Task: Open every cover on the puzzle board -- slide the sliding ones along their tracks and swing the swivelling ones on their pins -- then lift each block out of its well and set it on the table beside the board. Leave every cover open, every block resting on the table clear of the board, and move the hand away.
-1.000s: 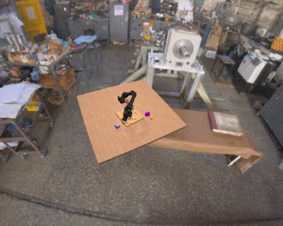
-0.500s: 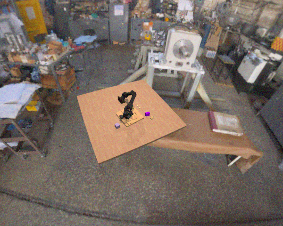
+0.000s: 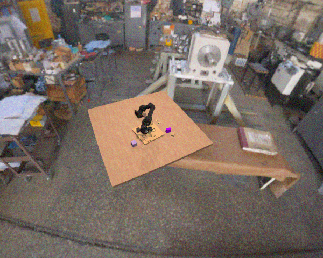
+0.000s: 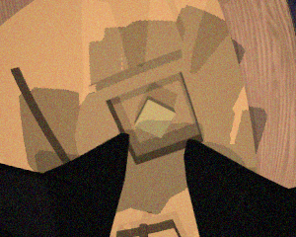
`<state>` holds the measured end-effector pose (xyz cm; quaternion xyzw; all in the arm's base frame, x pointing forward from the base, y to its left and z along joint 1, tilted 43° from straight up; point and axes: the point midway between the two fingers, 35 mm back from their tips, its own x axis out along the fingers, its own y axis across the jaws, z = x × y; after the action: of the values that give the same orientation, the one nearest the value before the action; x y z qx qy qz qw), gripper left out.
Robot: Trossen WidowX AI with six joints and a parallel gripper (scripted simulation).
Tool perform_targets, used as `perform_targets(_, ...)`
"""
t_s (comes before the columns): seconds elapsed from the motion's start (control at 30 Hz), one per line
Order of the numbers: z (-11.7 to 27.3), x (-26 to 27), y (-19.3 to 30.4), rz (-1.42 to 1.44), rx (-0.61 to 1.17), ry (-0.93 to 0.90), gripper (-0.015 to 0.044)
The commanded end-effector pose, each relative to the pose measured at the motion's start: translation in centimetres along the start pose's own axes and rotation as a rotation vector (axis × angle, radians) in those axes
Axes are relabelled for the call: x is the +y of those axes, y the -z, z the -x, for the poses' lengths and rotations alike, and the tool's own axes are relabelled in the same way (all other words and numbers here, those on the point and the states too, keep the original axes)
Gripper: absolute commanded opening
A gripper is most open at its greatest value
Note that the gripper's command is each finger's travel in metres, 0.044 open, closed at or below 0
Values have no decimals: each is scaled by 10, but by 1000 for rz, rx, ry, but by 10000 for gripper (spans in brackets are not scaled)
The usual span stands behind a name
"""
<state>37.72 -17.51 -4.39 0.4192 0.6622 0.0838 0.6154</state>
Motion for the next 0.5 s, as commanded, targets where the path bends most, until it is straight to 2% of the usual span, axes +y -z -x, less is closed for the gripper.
perform_targets(0.0, 16, -1, 0, -149, -2, 6, 144)
perform_targets(0.1, 25, -1, 1, -227, -2, 7, 144)
perform_targets(0.47, 21, -1, 1, -233, -2, 7, 144)
